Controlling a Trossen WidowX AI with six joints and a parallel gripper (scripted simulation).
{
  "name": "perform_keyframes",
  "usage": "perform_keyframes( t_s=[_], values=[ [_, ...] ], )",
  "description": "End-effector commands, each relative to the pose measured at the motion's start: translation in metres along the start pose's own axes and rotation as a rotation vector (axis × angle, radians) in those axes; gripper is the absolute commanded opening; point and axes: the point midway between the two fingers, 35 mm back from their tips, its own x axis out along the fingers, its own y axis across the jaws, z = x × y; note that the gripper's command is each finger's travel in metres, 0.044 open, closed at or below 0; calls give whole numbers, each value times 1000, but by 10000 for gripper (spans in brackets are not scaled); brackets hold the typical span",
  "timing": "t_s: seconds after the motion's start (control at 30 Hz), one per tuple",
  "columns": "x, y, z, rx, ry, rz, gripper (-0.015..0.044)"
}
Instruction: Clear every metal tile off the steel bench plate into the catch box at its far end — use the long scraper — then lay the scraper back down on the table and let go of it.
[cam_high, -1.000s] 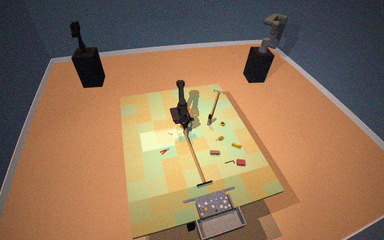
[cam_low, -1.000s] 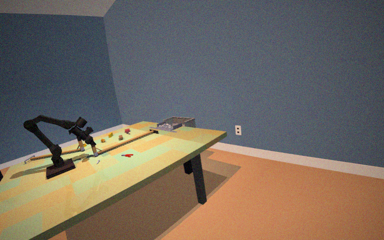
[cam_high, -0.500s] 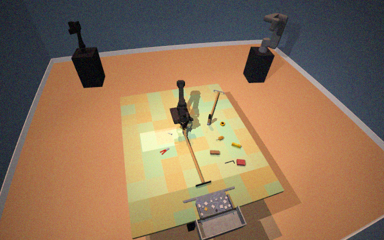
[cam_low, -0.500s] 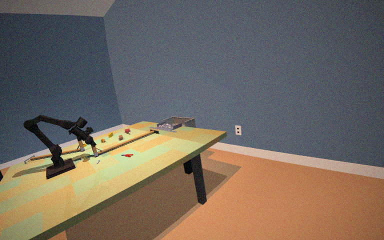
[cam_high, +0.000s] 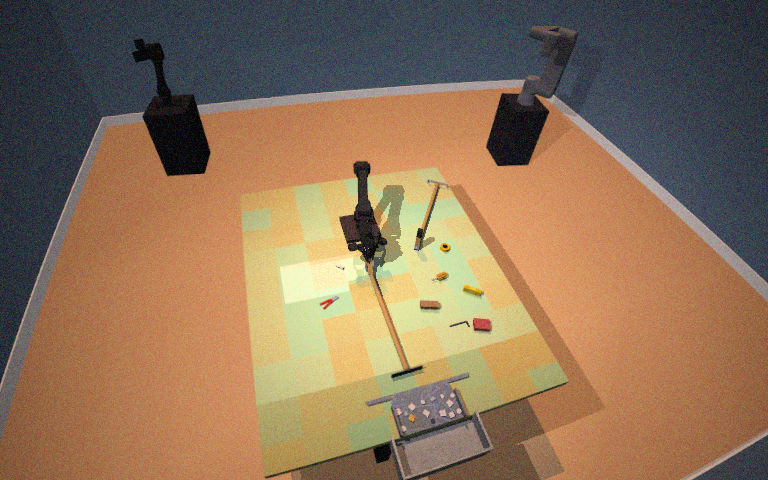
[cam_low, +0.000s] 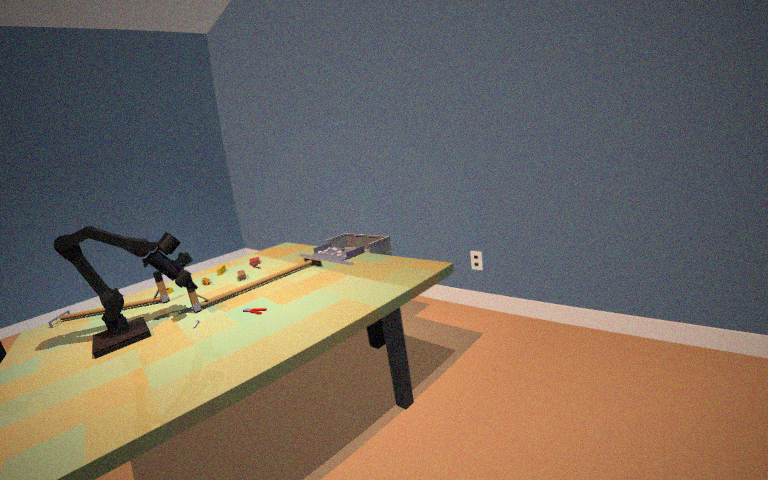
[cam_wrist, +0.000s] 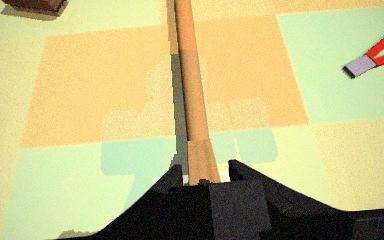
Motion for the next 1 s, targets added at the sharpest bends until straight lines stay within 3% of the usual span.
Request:
perform_keyframes(
  t_s=[0.0, 0.97],
  values=[
    [1, -2, 13, 2, -21, -6, 0],
    [27, -9, 51, 7, -23, -16, 0]
  ],
)
